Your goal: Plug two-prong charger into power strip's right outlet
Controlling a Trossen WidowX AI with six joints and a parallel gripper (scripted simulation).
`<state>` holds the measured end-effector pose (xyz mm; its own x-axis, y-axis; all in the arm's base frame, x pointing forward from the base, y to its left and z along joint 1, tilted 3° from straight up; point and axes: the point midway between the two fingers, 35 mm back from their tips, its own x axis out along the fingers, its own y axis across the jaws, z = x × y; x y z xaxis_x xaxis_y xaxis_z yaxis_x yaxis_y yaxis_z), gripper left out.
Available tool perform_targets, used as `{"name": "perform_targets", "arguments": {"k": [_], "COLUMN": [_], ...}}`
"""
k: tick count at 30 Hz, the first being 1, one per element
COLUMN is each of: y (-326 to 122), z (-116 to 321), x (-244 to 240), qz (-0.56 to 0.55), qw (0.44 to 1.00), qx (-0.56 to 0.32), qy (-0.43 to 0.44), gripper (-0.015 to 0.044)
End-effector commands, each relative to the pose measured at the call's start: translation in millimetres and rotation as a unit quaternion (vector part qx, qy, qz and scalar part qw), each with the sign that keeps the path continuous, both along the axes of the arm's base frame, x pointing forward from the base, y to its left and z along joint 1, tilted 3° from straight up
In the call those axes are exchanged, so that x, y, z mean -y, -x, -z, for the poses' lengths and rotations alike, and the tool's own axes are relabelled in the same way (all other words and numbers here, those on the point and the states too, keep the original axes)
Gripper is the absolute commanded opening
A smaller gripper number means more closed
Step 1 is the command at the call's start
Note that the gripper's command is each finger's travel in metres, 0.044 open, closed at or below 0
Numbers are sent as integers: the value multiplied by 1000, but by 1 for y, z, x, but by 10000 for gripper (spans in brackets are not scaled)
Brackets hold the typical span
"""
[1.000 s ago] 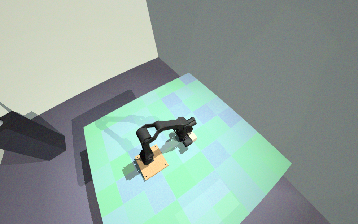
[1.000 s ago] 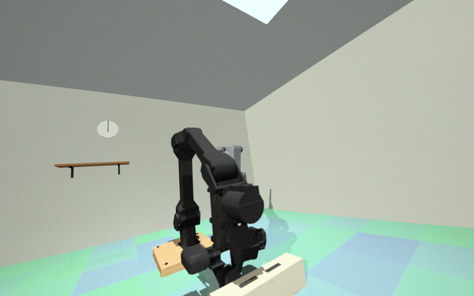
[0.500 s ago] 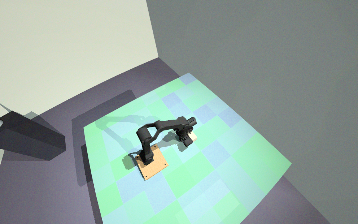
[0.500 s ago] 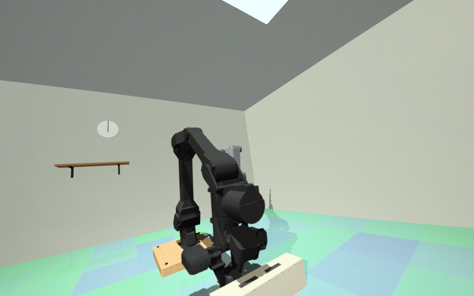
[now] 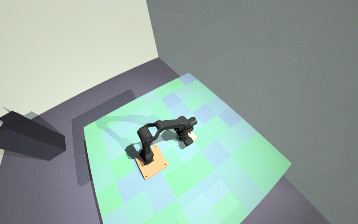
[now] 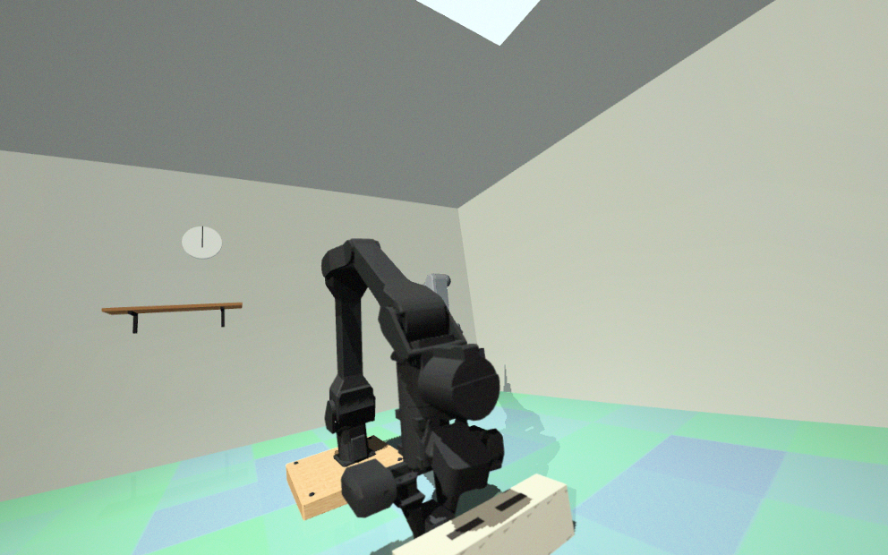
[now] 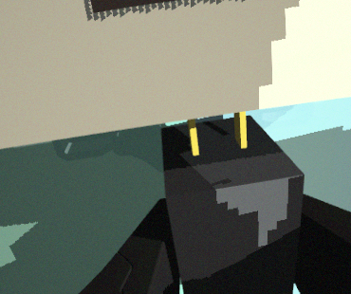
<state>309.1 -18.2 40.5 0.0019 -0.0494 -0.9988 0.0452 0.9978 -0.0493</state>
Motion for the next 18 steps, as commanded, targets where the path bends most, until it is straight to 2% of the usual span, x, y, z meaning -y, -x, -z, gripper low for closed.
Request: {"name": "perform_targets", "arguments": {"k": [1,18], "y": [-1,-3], "z": [1,1], "x": [-1,0], "qz": [3,3], "qw": [1000,1000], "qx": [-2,-2], "qy": [-2,-2], "gripper": [0,0]}}
